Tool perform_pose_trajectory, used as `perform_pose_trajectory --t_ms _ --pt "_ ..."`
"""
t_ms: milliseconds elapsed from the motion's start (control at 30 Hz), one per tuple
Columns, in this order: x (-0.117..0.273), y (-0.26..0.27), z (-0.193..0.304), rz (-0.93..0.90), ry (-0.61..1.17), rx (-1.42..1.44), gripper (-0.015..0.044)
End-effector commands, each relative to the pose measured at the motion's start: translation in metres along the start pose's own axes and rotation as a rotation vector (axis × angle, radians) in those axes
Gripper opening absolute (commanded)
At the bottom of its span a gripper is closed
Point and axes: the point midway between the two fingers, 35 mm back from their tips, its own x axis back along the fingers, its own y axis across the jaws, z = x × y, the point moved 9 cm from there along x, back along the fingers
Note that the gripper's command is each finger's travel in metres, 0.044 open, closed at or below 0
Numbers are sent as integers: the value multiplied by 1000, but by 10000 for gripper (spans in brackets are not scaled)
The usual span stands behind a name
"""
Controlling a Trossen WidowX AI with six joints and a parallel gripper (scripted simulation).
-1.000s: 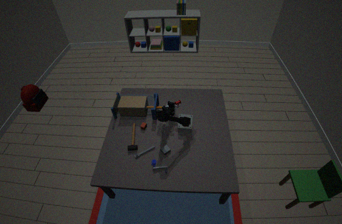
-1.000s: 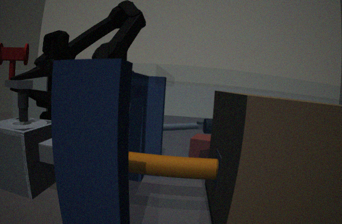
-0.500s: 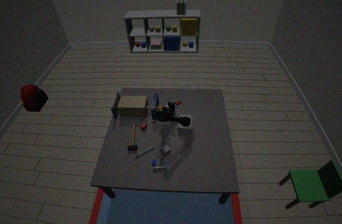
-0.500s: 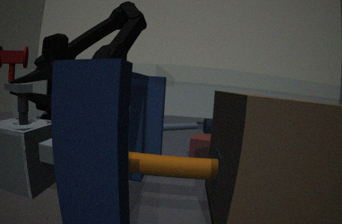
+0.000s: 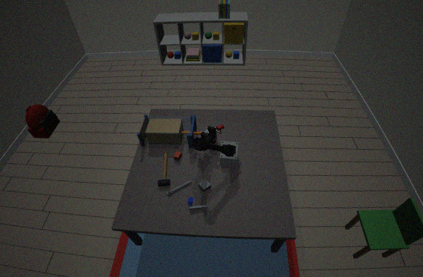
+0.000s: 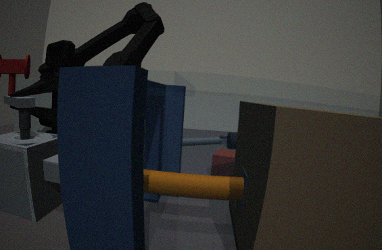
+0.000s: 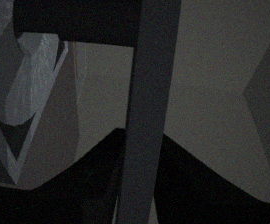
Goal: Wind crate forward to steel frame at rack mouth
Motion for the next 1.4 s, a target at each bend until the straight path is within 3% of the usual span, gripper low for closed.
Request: perform_pose_trajectory --t_ms 0,1033,1333,1367 --pt "-1 1 0 6 1 -2 0" --pt "-1 11 1 5 -4 -1 0" --pt "0 10 1 -1 -4 1 236" --pt "0 10 1 -1 -4 1 240"
